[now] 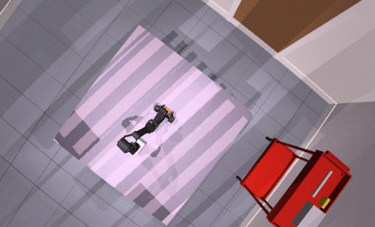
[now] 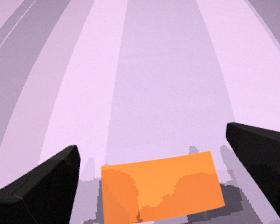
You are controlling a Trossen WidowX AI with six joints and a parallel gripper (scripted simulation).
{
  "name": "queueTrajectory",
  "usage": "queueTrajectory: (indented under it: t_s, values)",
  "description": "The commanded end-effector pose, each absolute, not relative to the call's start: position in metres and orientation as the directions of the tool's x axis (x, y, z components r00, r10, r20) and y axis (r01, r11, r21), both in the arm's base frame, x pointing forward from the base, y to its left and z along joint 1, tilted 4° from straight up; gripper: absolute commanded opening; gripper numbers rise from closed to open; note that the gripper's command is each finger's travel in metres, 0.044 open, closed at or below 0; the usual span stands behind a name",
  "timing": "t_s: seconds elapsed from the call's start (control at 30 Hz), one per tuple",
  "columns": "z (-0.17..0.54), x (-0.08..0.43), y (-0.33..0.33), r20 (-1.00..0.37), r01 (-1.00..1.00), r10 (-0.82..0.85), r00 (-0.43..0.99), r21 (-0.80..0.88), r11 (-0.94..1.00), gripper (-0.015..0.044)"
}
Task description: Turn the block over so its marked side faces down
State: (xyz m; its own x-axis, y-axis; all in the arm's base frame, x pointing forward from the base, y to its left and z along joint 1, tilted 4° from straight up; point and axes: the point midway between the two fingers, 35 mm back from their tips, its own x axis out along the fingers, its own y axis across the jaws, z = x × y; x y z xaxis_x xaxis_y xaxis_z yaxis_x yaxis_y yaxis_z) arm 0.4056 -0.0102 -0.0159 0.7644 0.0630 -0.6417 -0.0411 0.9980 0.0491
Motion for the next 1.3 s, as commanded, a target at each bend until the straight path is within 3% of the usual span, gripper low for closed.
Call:
queueTrajectory:
  t_s: [0.0, 0.1, 0.77, 1.27]
  values:
    - [0.045, 0.382, -0.013, -0.808, -0.046, 0.065, 0.586, 0.047, 0.998, 0.044]
    - [0.042, 0.369, -0.012, -0.847, -0.041, 0.068, 0.527, 0.055, 0.998, 0.044]
    - [0.042, 0.372, -0.012, -0.857, -0.041, 0.068, 0.51, 0.055, 0.998, 0.044]
    - [0.063, 0.406, -0.015, -0.995, -0.039, 0.058, 0.082, 0.054, 0.998, 0.044]
